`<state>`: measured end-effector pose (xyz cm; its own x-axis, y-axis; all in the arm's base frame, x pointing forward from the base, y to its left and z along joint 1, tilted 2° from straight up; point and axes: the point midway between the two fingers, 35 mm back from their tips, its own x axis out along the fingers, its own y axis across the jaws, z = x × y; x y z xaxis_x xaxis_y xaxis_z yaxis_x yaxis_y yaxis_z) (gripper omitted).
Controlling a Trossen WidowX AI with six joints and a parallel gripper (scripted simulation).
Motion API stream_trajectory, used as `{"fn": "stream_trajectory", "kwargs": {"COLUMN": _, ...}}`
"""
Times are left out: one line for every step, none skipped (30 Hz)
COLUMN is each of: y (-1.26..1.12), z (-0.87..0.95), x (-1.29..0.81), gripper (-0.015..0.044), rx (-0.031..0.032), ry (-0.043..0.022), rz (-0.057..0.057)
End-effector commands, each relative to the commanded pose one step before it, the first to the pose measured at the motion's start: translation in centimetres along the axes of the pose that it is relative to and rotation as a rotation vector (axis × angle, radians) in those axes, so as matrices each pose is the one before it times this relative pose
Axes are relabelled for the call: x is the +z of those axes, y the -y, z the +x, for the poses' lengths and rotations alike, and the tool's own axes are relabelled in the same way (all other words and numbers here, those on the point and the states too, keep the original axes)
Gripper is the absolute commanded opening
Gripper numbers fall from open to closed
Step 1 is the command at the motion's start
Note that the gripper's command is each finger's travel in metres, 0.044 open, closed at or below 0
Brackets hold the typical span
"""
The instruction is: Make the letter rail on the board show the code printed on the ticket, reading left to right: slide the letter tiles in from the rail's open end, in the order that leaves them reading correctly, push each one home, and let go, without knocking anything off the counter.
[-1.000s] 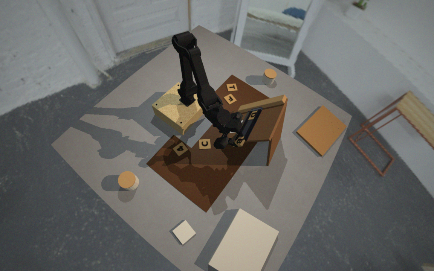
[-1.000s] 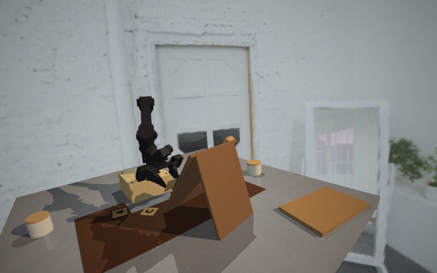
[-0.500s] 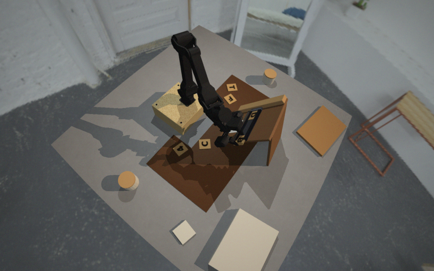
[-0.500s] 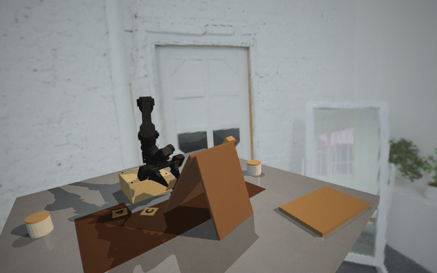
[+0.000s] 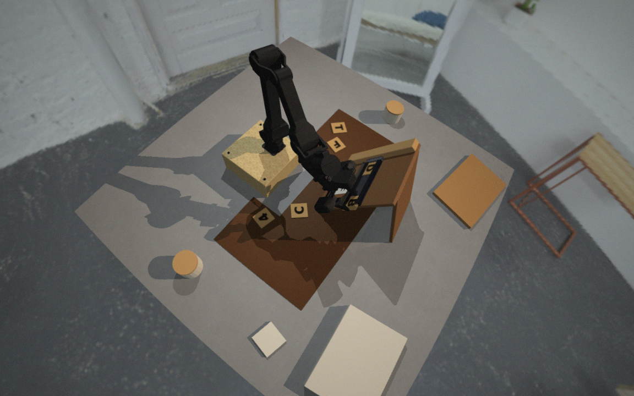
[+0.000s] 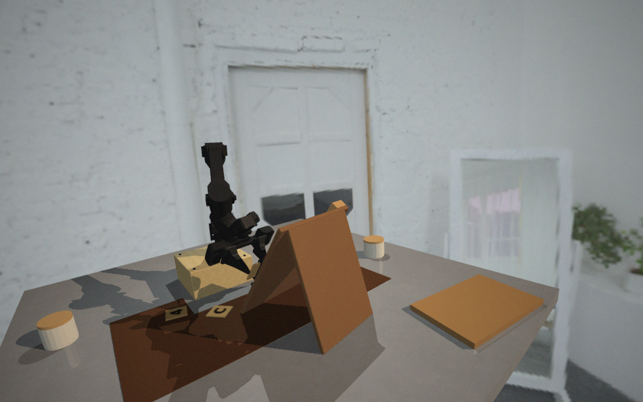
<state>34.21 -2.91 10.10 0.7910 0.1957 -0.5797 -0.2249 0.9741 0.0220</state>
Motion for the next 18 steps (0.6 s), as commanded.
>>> {"fn": "stream_trajectory", "kwargs": {"y": -0.276, "z": 0.028, "x": -0.028, "gripper": 0.0000, "rx": -0.00014, "ry": -0.00084, "rz": 0.0039}}
{"fn": "stream_trajectory", "kwargs": {"y": -0.051, "z": 0.000, "x": 0.001, "gripper": 0.0000, "rx": 0.00003, "ry": 0.00001, "rz": 0.0000}}
{"fn": "stream_trajectory", "kwargs": {"y": -0.051, "z": 0.000, "x": 0.001, "gripper": 0.0000, "rx": 0.00003, "ry": 0.00001, "rz": 0.0000}}
{"fn": "stream_trajectory", "kwargs": {"y": -0.051, "z": 0.000, "x": 0.001, "gripper": 0.0000, "rx": 0.00003, "ry": 0.00001, "rz": 0.0000}}
{"fn": "stream_trajectory", "kwargs": {"y": -0.051, "z": 0.000, "x": 0.001, "gripper": 0.0000, "rx": 0.00003, "ry": 0.00001, "rz": 0.0000}}
{"fn": "stream_trajectory", "kwargs": {"y": -0.051, "z": 0.000, "x": 0.001, "gripper": 0.0000, "rx": 0.00003, "ry": 0.00001, "rz": 0.0000}}
{"fn": "stream_trajectory", "kwargs": {"y": -0.051, "z": 0.000, "x": 0.001, "gripper": 0.0000, "rx": 0.00003, "ry": 0.00001, "rz": 0.0000}}
{"fn": "stream_trajectory", "kwargs": {"y": -0.051, "z": 0.000, "x": 0.001, "gripper": 0.0000, "rx": 0.00003, "ry": 0.00001, "rz": 0.0000}}
{"fn": "stream_trajectory", "kwargs": {"y": -0.051, "z": 0.000, "x": 0.001, "gripper": 0.0000, "rx": 0.00003, "ry": 0.00001, "rz": 0.0000}}
{"fn": "stream_trajectory", "kwargs": {"y": -0.051, "z": 0.000, "x": 0.001, "gripper": 0.0000, "rx": 0.00003, "ry": 0.00001, "rz": 0.0000}}
{"fn": "stream_trajectory", "kwargs": {"y": -0.051, "z": 0.000, "x": 0.001, "gripper": 0.0000, "rx": 0.00003, "ry": 0.00001, "rz": 0.0000}}
{"fn": "stream_trajectory", "kwargs": {"y": -0.051, "z": 0.000, "x": 0.001, "gripper": 0.0000, "rx": 0.00003, "ry": 0.00001, "rz": 0.0000}}
{"fn": "stream_trajectory", "kwargs": {"y": -0.041, "z": 0.000, "x": 0.001, "gripper": 0.0000, "rx": 0.00002, "ry": 0.00001, "rz": 0.0000}}
{"fn": "stream_trajectory", "kwargs": {"y": -0.032, "z": 0.000, "x": 0.001, "gripper": 0.0000, "rx": 0.00002, "ry": 0.00001, "rz": 0.0000}}
{"fn": "stream_trajectory", "kwargs": {"y": -0.020, "z": 0.000, "x": 0.000, "gripper": 0.0000, "rx": 0.00001, "ry": 0.00000, "rz": 0.0000}}
{"fn": "stream_trajectory", "kwargs": {"y": -0.007, "z": 0.000, "x": 0.000, "gripper": 0.0000, "rx": 0.00000, "ry": 0.00000, "rz": 0.0000}}
{"fn": "stream_trajectory", "kwargs": {"y": 0.007, "z": -0.003, "x": 0.002, "gripper": 0.0000, "rx": 0.00000, "ry": 0.00000, "rz": 0.0000}}
{"fn": "stream_trajectory", "kwargs": {"y": -0.008, "z": -0.004, "x": 0.003, "gripper": 0.0000, "rx": 0.00000, "ry": 0.00000, "rz": 0.0000}}
